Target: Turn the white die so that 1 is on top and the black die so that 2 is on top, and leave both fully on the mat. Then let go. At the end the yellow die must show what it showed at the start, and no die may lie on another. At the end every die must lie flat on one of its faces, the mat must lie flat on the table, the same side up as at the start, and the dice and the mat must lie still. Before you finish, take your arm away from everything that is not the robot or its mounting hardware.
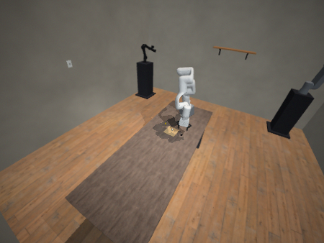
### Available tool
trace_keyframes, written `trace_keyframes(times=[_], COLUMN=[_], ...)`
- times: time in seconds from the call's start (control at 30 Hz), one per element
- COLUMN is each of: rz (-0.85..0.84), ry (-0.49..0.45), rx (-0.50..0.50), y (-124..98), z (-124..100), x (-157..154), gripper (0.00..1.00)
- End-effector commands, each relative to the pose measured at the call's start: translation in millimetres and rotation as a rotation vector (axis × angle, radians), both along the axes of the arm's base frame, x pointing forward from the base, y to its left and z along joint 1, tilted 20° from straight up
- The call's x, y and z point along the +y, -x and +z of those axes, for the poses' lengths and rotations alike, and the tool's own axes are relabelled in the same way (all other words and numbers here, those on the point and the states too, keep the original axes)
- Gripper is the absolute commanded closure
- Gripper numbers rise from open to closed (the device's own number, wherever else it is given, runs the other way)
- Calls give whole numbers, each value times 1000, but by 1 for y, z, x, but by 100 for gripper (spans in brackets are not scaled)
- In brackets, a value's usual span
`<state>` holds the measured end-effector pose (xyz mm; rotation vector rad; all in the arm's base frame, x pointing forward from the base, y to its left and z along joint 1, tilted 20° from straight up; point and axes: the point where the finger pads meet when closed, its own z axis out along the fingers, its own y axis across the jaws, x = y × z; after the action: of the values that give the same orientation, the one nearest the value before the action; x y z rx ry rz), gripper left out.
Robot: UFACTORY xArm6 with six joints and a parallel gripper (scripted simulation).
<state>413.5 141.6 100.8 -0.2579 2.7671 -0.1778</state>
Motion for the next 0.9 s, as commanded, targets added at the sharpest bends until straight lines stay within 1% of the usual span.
trace_keyframes(times=[0.0,0.1,0.33,0.47,0.67,0.7,0.87], rz=[88,218,375,413,419,419,419], ry=[17,65,123,137,139,139,139], rx=[23,35,50,53,53,53,53], y=[-1,-1,-1,-1,-1,-1,-1], z=[0,-3,-5,-6,-6,-6,-6], x=[0,-1,-1,-2,-2,-2,-2], gripper=[0,0,0,0,0,69,69])
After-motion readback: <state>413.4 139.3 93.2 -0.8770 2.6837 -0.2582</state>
